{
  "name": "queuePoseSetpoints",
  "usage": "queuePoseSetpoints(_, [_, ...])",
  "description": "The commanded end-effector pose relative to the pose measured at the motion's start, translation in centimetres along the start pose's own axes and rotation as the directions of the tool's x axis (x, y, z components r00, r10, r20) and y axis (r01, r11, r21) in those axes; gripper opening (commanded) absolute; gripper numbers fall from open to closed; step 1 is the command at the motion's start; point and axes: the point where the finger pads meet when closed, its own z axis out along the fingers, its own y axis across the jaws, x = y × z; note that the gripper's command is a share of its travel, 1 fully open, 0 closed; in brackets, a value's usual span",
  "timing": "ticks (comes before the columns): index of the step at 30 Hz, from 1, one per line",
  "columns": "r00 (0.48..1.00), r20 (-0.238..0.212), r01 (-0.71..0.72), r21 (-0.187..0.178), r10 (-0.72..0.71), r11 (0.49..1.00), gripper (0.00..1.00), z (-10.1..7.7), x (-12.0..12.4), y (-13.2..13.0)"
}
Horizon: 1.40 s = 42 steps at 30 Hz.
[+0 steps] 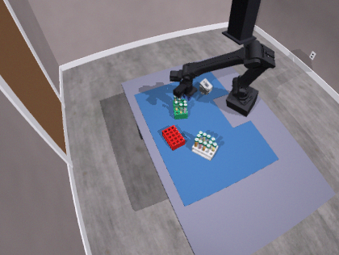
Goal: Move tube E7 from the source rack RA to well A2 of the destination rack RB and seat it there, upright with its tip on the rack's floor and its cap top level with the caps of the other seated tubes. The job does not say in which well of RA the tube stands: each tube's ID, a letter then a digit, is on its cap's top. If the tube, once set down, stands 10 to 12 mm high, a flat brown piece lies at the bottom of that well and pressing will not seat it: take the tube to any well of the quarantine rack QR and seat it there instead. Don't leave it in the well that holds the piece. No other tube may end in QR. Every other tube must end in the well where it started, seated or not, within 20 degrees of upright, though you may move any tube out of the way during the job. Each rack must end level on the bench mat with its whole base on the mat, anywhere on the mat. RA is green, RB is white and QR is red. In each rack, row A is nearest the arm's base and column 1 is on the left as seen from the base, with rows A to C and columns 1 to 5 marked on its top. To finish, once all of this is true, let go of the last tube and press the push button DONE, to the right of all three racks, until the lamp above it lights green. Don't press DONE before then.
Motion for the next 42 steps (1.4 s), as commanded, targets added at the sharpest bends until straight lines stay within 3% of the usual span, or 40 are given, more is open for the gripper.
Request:
queuePoseSetpoints(1, [0.999, 0.033, 0.026, 0.054, -0.028, 0.998, 0.30, -3.2, -2.4, -2.8])
queuePoseSetpoints(7, [0.999, 0.040, 0.033, 0.069, -0.036, 0.997, 0.30, -5.4, -2.8, -2.8])
queuePoseSetpoints(18, [0.999, 0.038, 0.034, 0.071, -0.037, 0.997, 0.30, -7.7, -2.4, -2.3])
queuePoseSetpoints(21, [0.999, 0.025, 0.043, 0.036, -0.044, 0.998, 0.30, -6.5, -2.7, -2.2])
queuePoseSetpoints(27, [0.999, 0.025, 0.024, 0.043, -0.025, 0.999, 0.30, -6.3, -2.0, -1.9])
queuePoseSetpoints(28, [0.999, 0.034, -0.001, 0.050, -0.001, 0.999, 0.00, -7.0, -3.3, -1.8])
queuePoseSetpoints(32, [0.991, 0.061, -0.121, 0.069, 0.117, 0.990, 0.00, -7.1, -4.7, -1.1])
queuePoseSetpoints(37, [0.953, 0.039, -0.303, 0.028, 0.302, 0.953, 0.00, -5.3, -4.3, 1.4])
queuePoseSetpoints(42, [0.926, 0.043, -0.377, 0.024, 0.376, 0.926, 0.00, -5.0, -5.3, 2.4])
